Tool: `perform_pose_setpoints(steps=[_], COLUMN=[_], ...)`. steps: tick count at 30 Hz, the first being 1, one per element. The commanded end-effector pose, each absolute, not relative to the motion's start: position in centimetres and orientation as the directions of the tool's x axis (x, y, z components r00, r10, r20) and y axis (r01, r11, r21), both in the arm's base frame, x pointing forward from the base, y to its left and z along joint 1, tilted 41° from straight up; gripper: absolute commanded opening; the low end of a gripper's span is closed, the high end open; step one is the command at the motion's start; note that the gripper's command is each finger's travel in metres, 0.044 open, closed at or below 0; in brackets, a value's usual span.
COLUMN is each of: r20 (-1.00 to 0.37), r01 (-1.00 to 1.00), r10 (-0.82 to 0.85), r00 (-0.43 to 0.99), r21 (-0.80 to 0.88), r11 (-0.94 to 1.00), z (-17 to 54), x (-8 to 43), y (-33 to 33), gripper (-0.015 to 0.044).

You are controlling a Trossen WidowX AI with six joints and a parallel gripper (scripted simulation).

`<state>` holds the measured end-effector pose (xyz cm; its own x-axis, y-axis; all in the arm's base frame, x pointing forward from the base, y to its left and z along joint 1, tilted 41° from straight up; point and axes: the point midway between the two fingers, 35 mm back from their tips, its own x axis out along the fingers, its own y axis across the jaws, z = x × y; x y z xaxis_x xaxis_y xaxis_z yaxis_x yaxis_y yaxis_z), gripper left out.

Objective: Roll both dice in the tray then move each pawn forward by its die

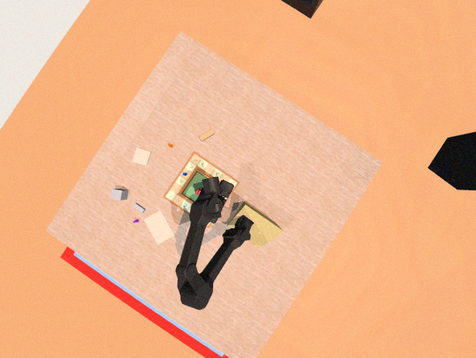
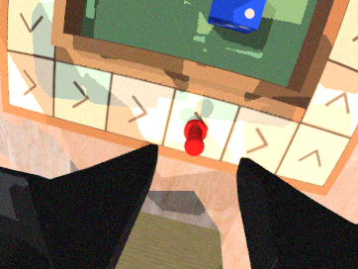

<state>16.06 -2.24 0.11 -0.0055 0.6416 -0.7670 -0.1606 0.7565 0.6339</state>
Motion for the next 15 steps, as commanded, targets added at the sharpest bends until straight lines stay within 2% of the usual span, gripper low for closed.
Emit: perform_pose_setpoints(steps=[1, 15], r20=[-0.763, -0.762], r01=[-0.155, -0.155], r10=[0.647, 0.647], r00=[-0.007, -0.006], r21=[0.64, 0.64], r11=[0.753, 0.752], z=[-0.4, -2.0], x=[16.0, 15.9], y=[-1.7, -0.3], gripper=[0.02, 0.02])
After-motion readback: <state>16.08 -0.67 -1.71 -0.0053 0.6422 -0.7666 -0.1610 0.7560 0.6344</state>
